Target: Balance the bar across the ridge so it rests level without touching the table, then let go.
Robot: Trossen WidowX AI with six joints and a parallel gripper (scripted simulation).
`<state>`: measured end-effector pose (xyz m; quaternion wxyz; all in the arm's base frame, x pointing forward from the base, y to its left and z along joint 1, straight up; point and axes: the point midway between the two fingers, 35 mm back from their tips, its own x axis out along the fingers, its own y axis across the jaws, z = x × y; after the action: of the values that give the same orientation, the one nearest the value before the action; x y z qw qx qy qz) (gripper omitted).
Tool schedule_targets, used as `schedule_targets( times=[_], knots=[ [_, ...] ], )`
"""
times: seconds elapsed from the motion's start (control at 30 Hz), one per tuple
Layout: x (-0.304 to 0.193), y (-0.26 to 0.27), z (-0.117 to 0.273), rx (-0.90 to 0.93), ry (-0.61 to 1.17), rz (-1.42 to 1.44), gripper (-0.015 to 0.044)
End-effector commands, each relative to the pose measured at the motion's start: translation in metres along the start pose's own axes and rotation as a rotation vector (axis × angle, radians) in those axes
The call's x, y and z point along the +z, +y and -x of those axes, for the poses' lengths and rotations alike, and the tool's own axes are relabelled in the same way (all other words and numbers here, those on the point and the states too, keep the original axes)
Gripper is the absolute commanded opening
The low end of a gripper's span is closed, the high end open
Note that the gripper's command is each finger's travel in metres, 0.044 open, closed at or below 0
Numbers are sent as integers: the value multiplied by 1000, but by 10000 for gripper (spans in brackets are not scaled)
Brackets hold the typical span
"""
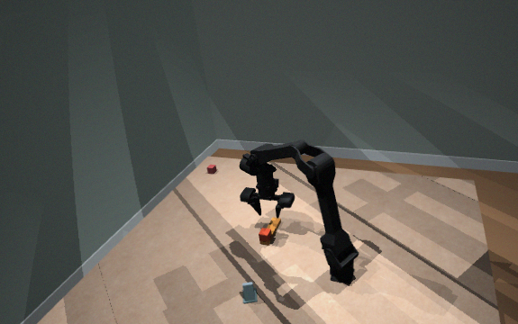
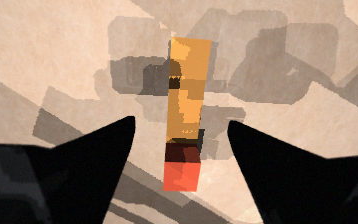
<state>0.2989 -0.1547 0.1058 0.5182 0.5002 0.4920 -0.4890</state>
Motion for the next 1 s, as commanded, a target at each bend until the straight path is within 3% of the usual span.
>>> schedule_targets(
  times=[0.0, 0.97],
  knots=[
    [-1, -5, -27, -15, 3, -4, 315],
    [-2, -6, -58, -15, 3, -4, 315]
  ],
)
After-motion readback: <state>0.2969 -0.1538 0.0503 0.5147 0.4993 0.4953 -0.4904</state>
